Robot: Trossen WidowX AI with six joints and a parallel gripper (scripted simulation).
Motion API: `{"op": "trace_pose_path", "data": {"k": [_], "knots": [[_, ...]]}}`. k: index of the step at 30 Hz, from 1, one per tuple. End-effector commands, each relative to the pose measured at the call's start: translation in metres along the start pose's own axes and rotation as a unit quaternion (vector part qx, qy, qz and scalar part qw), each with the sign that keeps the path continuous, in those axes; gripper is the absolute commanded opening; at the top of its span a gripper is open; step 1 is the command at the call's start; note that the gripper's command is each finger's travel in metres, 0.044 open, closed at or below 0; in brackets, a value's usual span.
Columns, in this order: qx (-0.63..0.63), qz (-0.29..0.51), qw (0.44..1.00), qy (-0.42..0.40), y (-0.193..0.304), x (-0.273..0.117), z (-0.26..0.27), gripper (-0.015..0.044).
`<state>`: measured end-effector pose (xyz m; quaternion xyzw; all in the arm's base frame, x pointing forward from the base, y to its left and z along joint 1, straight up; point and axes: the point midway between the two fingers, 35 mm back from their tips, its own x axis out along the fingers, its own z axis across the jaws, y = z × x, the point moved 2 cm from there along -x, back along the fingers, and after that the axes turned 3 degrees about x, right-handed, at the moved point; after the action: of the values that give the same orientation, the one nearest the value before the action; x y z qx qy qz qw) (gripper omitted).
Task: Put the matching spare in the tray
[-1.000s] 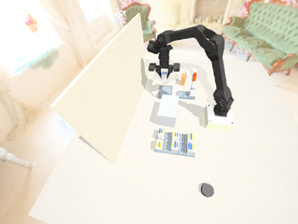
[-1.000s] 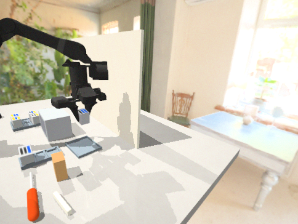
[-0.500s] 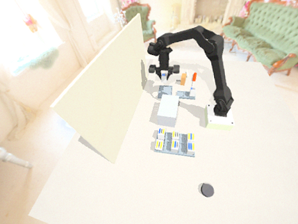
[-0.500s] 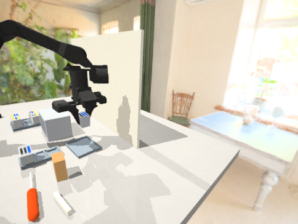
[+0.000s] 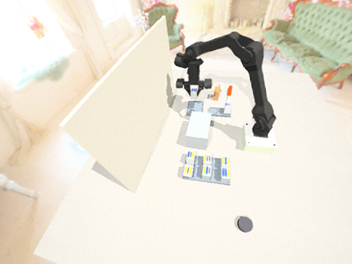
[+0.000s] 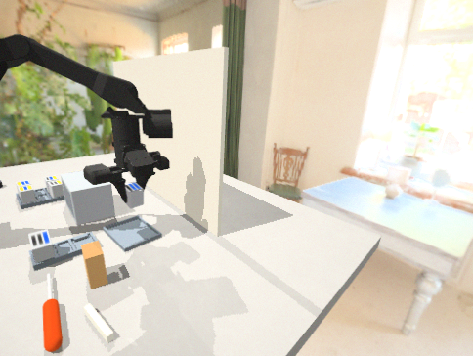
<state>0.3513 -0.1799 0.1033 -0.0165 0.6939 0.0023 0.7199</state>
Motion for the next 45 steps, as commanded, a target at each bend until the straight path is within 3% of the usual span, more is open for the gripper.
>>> {"op": "trace_pose_path", "data": {"k": [1,45], "knots": [[0.002,0.000,1.000,0.002,0.000,0.006,-0.001,0.0000],[0.002,0.000,1.000,0.002,0.002,0.043,-0.004,0.0000]]}}
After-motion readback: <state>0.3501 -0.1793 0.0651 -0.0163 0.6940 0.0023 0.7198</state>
